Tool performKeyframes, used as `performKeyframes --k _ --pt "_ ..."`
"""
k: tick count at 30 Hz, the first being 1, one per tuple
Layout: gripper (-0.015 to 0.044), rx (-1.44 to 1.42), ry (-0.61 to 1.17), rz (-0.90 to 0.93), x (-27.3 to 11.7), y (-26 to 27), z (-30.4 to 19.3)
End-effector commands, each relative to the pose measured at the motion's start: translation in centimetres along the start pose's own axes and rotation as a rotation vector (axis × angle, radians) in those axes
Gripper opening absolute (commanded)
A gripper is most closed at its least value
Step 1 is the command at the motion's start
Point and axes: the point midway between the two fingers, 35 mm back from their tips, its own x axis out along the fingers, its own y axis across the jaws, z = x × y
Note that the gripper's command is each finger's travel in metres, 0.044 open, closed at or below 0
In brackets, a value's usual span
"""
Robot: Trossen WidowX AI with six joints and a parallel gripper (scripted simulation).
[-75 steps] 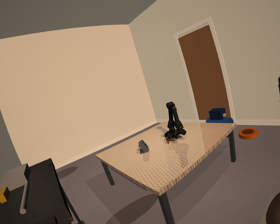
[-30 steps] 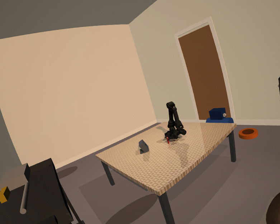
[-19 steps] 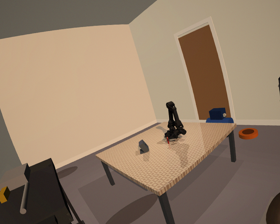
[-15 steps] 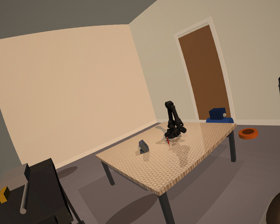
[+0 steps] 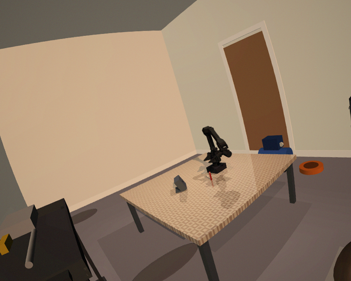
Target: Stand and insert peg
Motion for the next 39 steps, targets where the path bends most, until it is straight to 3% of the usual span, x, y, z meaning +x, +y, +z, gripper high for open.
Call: performKeyframes --k 1,10,25,39 --pt "0.044 0.014 0.002 0.002 -0.7 -1.3 4.0" --pt "0.044 -0.004 0.042 -0.025 -0.3 -1.5 3.6" --pt "0.044 -0.131 0.484 -0.218 1.8 -3.3 -0.3" --pt "0.044 -0.142 0.94 -0.231 2.3 -3.4 -3.0"
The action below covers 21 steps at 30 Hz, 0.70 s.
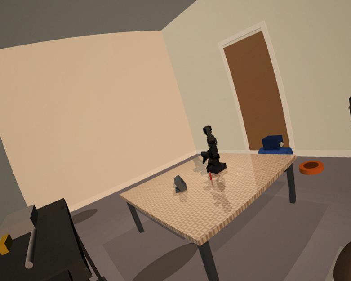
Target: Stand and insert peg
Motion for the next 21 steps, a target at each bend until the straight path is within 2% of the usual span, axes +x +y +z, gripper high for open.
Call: performKeyframes --k 1,15,21 --pt "0.044 -0.016 0.15 0.033 0.4 0.4 -0.3" --pt "0.044 -0.036 0.526 0.269 0.3 2.4 0.0" --pt "0.044 -0.033 0.557 0.303 0.2 2.6 0.2"
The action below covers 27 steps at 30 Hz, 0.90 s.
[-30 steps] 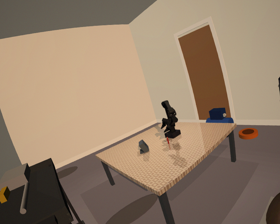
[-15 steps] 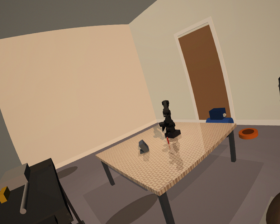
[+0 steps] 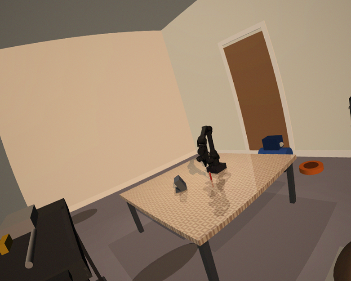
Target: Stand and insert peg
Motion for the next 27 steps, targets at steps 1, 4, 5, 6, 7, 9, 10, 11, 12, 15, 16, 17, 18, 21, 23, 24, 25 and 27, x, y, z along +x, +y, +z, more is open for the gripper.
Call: performKeyframes --k 1,4,5,6,7,9,10,11,12,15,16,17,18,21,23,24,25,27 --pt "0.044 -0.006 0.025 0.033 -0.2 0.3 0.1" --pt "0.044 -0.006 0.025 0.033 -0.2 0.3 0.1" --pt "0.044 -0.006 0.025 0.033 -0.2 0.3 0.1" --pt "0.044 -0.006 0.025 0.033 -0.2 0.3 0.1" --pt "0.044 -0.006 0.025 0.033 -0.2 0.3 0.1" --pt "0.044 -0.02 0.025 0.033 0.0 0.3 0.1" --pt "0.044 -0.037 0.025 0.034 0.2 0.4 0.1" --pt "0.044 -0.059 0.024 0.034 0.5 0.4 0.1" --pt "0.044 -0.081 0.024 0.034 0.8 0.4 0.1" --pt "0.044 -0.143 0.023 0.035 1.6 0.4 0.1" --pt "0.044 -0.153 0.023 0.035 1.8 0.4 0.1" --pt "0.044 -0.156 0.023 0.035 1.8 0.4 0.1" --pt "0.044 -0.156 0.023 0.035 1.8 0.4 0.1" --pt "0.044 -0.156 0.023 0.035 1.8 0.4 0.1" --pt "0.044 -0.156 0.023 0.035 2.0 0.4 0.1" --pt "0.044 -0.156 0.023 0.035 2.1 0.4 0.1" --pt "0.044 -0.156 0.023 0.035 2.2 0.4 0.1" --pt "0.044 -0.156 0.023 0.035 2.5 0.5 0.1"
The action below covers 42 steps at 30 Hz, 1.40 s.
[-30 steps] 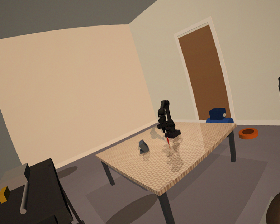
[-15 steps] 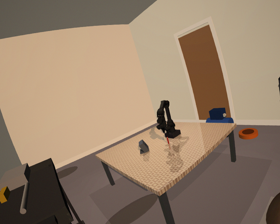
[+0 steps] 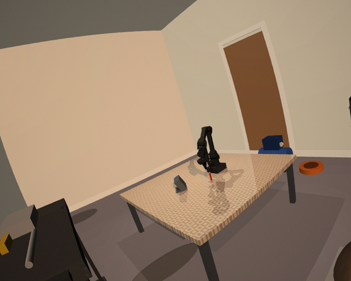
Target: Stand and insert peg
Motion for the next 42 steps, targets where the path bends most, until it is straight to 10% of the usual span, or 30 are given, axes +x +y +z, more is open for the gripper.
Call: performKeyframes --k 1,37,42 --pt "0.044 -0.006 0.004 0.004 0.7 0.1 0.0" --pt "0.044 -0.006 0.004 0.004 6.1 0.0 -0.1" --pt "0.0309 -0.003 0.002 -0.002 5.8 0.0 -0.1"
